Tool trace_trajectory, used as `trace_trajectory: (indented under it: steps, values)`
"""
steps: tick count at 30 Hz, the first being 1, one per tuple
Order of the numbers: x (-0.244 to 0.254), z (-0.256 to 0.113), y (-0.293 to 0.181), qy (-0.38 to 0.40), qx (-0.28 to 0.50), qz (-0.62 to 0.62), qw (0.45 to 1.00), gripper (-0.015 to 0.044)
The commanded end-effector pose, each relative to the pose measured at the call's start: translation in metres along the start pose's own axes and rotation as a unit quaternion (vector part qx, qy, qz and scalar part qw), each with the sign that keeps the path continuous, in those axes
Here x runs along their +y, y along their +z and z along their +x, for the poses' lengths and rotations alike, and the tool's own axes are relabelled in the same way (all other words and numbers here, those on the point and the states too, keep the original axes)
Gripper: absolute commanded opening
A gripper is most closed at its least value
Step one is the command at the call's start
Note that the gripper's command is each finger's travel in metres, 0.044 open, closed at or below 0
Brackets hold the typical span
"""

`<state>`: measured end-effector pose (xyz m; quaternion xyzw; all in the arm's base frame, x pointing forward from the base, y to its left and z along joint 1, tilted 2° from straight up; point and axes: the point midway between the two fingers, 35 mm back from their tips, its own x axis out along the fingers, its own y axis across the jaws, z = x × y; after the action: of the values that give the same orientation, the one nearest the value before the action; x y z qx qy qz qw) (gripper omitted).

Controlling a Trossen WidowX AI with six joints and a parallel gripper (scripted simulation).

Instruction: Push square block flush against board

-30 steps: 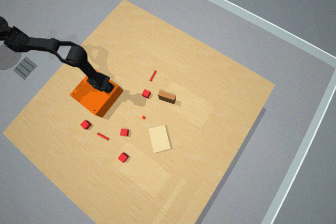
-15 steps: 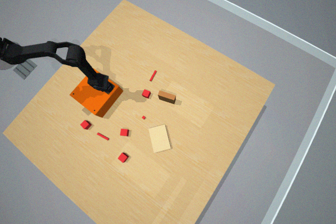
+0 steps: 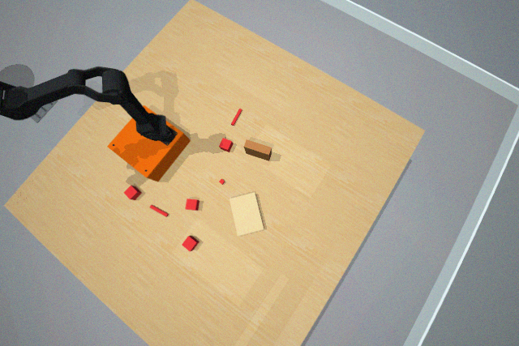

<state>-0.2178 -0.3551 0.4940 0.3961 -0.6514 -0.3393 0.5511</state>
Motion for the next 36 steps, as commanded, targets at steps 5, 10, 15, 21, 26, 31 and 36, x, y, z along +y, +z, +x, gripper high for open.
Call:
trace_trajectory:
  steps: [5, 10, 15, 21, 26, 31, 36]
  values:
    - [-0.030, 0.018, -0.033, -0.032, 0.031, -0.018, 0.999, 0.0000]
    - [-0.050, 0.028, -0.055, -0.051, 0.053, -0.033, 0.997, 0.0000]
    - [-0.068, 0.035, -0.079, -0.067, 0.072, -0.043, 0.994, 0.0000]
    - [-0.089, 0.042, -0.109, -0.088, 0.097, -0.055, 0.990, 0.0000]
    - [-0.110, 0.045, -0.135, -0.112, 0.121, -0.057, 0.985, 0.0000]
    - [-0.129, 0.046, -0.162, -0.134, 0.146, -0.065, 0.978, 0.0000]
    - [-0.145, 0.045, -0.190, -0.150, 0.173, -0.085, 0.970, 0.0000]
